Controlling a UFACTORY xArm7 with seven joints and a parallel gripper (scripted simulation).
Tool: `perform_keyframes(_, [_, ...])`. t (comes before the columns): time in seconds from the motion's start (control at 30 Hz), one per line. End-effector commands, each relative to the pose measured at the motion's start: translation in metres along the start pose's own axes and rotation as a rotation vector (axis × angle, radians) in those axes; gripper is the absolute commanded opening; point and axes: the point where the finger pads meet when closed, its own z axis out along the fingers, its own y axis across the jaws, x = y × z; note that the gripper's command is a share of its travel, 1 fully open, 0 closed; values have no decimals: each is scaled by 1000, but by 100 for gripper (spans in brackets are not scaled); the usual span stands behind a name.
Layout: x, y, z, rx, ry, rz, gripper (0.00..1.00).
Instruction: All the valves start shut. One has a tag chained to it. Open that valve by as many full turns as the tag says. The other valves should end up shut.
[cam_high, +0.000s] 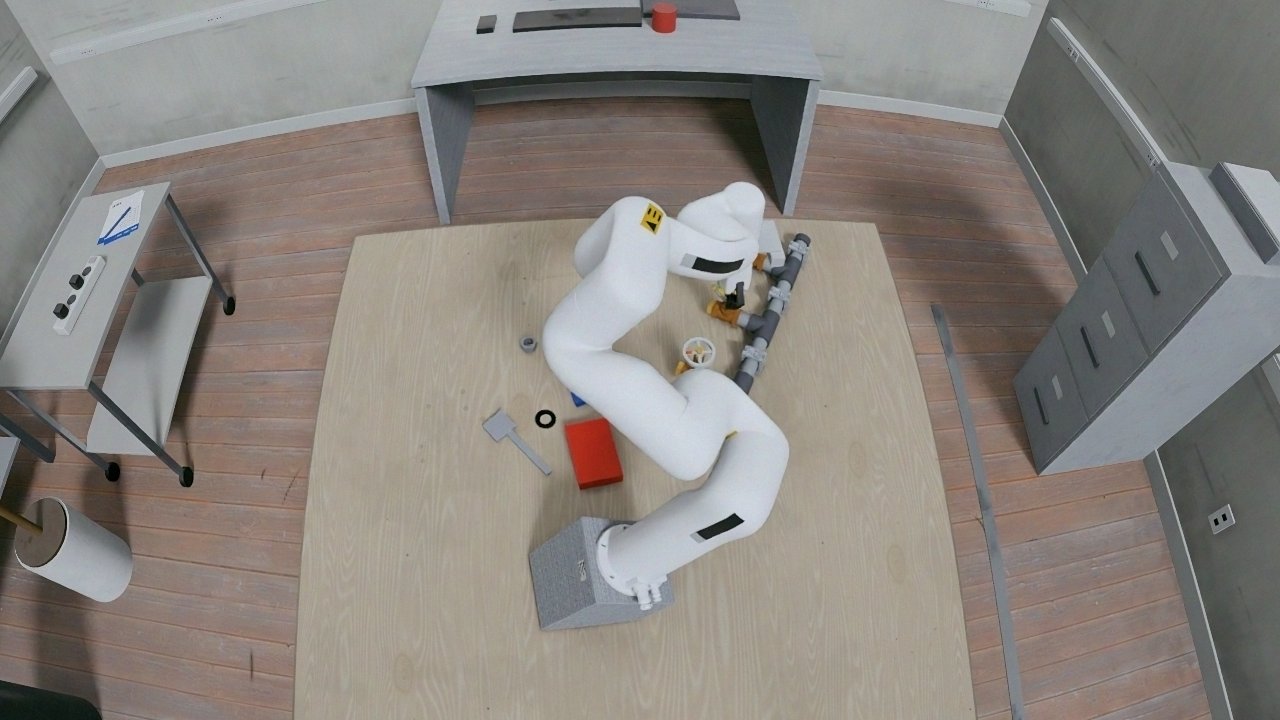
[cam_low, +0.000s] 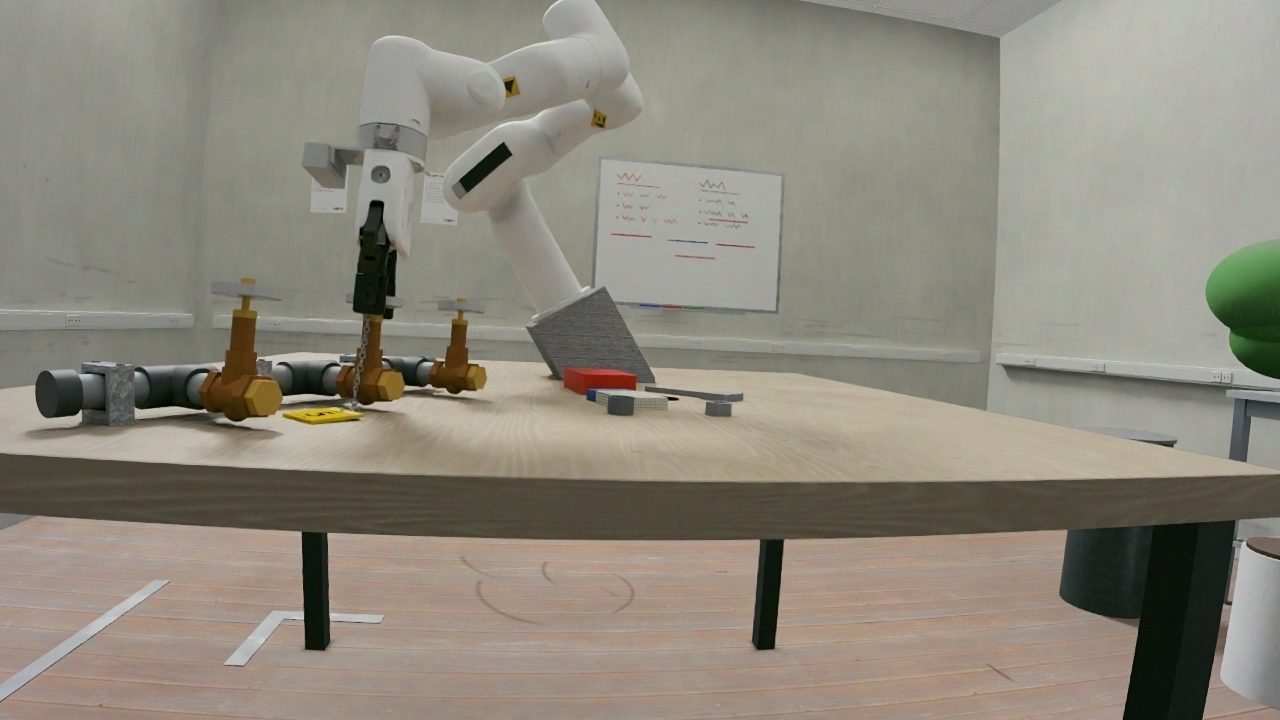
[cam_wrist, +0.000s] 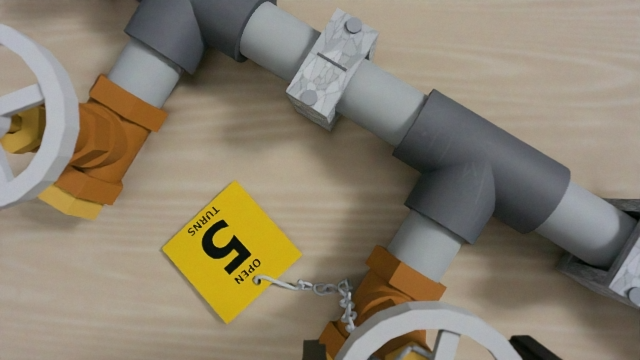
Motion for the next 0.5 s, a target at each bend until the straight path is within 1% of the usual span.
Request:
perform_keyframes(0.0, [1,-2,-2,6,2,0,0])
perform_keyframes(0.47, [1,-2,-2,6,2,-34,0])
